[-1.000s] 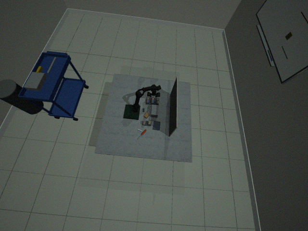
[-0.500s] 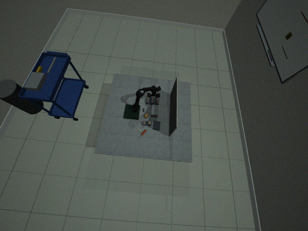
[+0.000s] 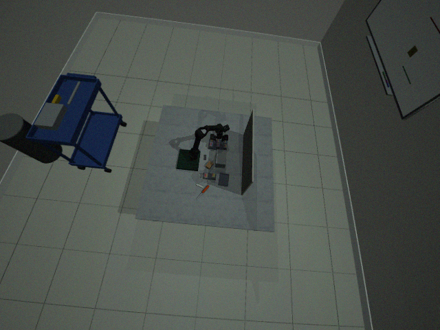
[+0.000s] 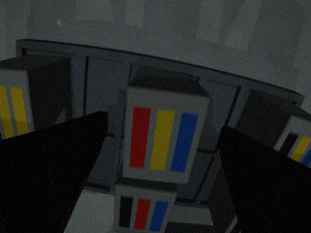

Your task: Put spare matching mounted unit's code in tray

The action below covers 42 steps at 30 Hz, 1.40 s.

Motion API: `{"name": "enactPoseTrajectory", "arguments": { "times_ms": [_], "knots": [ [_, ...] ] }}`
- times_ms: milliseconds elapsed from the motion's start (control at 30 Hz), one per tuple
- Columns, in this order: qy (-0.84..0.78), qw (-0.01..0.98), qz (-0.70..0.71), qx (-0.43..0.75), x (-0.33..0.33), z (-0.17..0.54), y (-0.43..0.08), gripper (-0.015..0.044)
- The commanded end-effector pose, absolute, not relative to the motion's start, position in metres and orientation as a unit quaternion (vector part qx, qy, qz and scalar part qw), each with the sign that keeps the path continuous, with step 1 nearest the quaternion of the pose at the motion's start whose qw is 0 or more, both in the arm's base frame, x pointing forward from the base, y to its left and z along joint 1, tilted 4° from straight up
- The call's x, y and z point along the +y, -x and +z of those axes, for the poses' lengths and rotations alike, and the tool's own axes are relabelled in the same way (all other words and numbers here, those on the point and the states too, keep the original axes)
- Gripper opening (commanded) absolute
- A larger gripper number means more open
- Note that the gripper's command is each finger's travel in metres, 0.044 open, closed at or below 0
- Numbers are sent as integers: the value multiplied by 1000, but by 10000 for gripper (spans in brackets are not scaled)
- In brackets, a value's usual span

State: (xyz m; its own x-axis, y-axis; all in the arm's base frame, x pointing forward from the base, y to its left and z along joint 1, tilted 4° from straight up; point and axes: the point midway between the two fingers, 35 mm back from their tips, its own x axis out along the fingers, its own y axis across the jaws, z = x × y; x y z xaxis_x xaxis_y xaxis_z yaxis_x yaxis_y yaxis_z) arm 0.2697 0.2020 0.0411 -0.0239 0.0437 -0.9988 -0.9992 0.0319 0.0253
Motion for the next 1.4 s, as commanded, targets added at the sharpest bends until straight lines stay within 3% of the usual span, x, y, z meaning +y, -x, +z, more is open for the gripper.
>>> {"name": "enactPoseTrajectory", "arguments": {
  "times_ms": [0,500,700,900,1033,1367],
  "knots": [
    [471,513,510,505,202,33,-268,300],
    [471,513,510,505,202,21,-266,300],
    [474,511,509,505,201,22,-267,143],
    [474,511,509,505,201,22,-267,103],
    [474,511,509,505,201,22,-267,0],
    [474,511,509,505,202,32,-268,0]
  ]
}}
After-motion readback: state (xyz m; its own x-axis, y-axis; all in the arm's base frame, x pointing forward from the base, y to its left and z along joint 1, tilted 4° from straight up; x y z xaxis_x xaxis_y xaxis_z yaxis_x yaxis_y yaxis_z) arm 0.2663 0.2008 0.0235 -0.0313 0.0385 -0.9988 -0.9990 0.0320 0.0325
